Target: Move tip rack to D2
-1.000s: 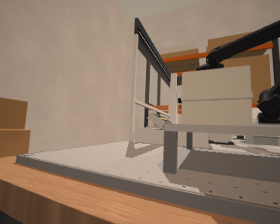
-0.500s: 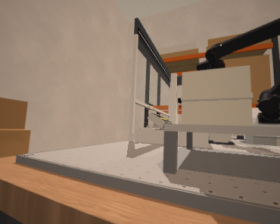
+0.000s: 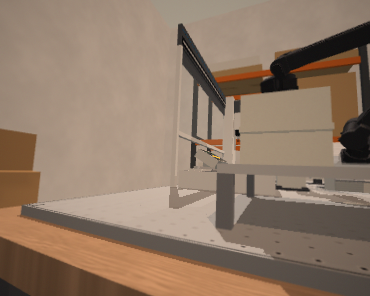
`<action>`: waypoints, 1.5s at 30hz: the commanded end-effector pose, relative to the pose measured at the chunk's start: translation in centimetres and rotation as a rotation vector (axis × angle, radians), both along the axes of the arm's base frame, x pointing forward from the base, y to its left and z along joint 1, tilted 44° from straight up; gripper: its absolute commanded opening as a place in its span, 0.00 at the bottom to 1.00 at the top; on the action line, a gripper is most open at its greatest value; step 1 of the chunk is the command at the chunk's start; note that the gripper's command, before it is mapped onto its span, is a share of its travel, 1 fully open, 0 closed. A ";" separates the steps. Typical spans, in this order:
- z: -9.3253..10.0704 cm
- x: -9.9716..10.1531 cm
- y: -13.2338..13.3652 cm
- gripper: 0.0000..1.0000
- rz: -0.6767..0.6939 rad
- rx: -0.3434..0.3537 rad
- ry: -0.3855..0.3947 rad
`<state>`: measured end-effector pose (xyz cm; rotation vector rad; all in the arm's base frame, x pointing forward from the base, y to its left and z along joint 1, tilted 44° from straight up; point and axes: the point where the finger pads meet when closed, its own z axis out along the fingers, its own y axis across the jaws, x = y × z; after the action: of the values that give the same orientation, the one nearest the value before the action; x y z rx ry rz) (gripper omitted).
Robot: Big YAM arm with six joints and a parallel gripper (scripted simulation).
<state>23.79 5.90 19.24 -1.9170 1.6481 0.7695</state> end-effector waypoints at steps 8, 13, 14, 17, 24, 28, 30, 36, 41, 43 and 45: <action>2.6 1.4 -1.9 1.00 -0.038 -0.010 -0.010; 3.0 1.5 -2.3 1.00 -0.048 -0.012 0.000; 3.1 1.5 -2.4 1.00 -0.051 -0.012 0.004; 3.4 1.8 -2.8 1.00 -0.061 -0.019 -0.005; 3.0 1.7 -3.4 1.00 -0.081 -0.020 0.010; 2.7 1.3 -2.8 1.00 -0.064 -0.018 0.017; 2.9 1.5 -2.9 1.00 -0.063 -0.019 0.011; 2.9 1.4 -2.9 1.00 -0.063 -0.019 0.011; 2.9 1.4 -2.9 1.00 -0.063 -0.019 0.011; 2.9 1.4 -2.9 1.00 -0.063 -0.019 0.011; 2.9 1.4 -2.9 1.00 -0.063 -0.019 0.011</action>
<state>25.05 3.13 21.61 -1.8603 1.7295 0.7482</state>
